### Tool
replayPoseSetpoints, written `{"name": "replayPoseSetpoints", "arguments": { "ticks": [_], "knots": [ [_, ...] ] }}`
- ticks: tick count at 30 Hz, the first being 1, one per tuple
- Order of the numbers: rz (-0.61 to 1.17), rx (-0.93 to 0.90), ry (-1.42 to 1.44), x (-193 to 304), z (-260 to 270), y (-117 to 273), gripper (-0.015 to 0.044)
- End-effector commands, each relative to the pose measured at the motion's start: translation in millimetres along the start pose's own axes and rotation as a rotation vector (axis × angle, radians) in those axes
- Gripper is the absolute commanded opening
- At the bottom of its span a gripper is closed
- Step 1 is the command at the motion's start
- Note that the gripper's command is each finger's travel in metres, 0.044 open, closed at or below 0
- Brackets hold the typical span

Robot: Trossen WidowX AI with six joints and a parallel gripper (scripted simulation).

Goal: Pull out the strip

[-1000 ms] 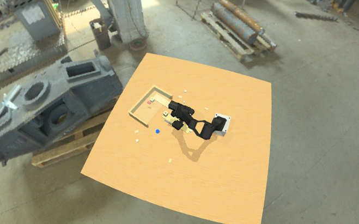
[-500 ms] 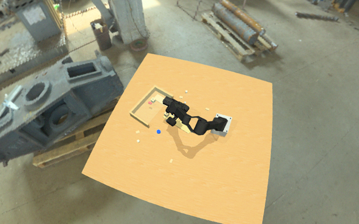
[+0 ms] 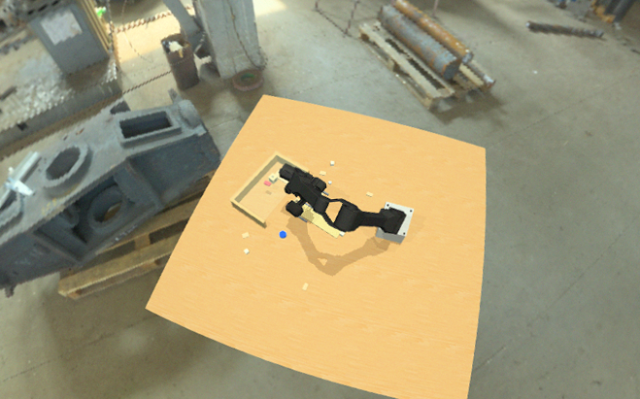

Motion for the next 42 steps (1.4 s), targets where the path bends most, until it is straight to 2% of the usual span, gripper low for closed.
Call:
{"name": "replayPoseSetpoints", "arguments": {
  "ticks": [1,15,22,23,42],
  "knots": [
    [-0.001,0.006,0.004,-15.3,2.9,1.5,0.044],
    [-0.003,0.006,0.005,-58.7,9.5,6.3,0.044],
    [-0.003,0.006,0.005,-59.2,9.6,-2.4,0.0256],
    [-0.003,0.006,0.005,-59.3,9.6,-4.0,0.025],
    [-0.002,0.005,0.005,-59.8,9.7,-35.1,0.025]
  ]
}}
Point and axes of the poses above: the point midway between the two fingers, 35 mm back from their tips, its own y axis back along the fingers, its own z axis across the jaws, x = y × z, the point moved 5 cm from there along y, back along the fingers, and after that the axes turned 12 degrees about -y, right-handed, at the moved point
